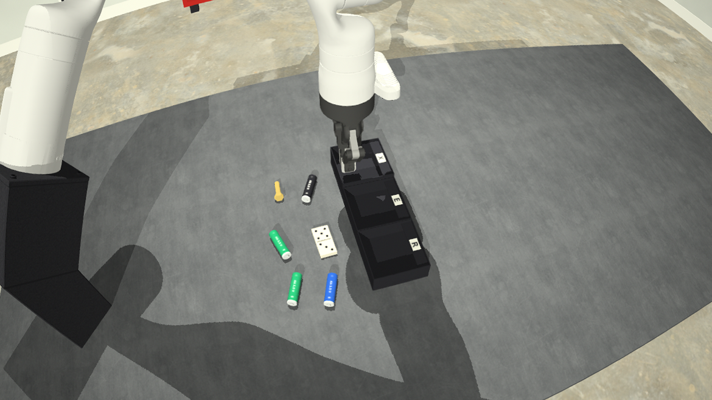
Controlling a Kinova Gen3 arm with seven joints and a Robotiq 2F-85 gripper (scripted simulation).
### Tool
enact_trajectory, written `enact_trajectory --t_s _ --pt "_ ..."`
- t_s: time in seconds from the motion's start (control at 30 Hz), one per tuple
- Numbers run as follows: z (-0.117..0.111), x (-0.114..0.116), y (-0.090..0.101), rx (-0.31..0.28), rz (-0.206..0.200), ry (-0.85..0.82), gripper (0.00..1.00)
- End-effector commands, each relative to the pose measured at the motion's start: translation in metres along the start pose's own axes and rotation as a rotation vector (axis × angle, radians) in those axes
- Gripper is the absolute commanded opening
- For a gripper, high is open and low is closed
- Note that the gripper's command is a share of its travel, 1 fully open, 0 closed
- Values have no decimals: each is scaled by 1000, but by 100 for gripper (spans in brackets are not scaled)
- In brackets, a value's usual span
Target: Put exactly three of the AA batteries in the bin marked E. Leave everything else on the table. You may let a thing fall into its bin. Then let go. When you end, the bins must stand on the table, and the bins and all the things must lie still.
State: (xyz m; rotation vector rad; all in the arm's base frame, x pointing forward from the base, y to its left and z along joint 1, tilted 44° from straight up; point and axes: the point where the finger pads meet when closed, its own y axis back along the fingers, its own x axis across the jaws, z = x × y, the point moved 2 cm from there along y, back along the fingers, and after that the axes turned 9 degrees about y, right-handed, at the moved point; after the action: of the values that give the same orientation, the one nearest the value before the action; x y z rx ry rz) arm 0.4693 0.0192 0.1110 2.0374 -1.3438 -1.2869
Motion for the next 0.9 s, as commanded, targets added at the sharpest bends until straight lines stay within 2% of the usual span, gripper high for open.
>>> enact_trajectory --t_s 0.0,0.07,0.17,0.47,0.57,0.63,0.87 --pt "-1 1 14 1 4 5 9" --pt "-1 1 14 1 4 5 9" --pt "0 0 25 0 3 7 9" --pt "-3 0 24 4 4 2 9" --pt "-1 -1 49 0 2 -8 9" --pt "-1 -1 49 0 2 -8 9" --pt "-3 0 108 3 4 5 9"
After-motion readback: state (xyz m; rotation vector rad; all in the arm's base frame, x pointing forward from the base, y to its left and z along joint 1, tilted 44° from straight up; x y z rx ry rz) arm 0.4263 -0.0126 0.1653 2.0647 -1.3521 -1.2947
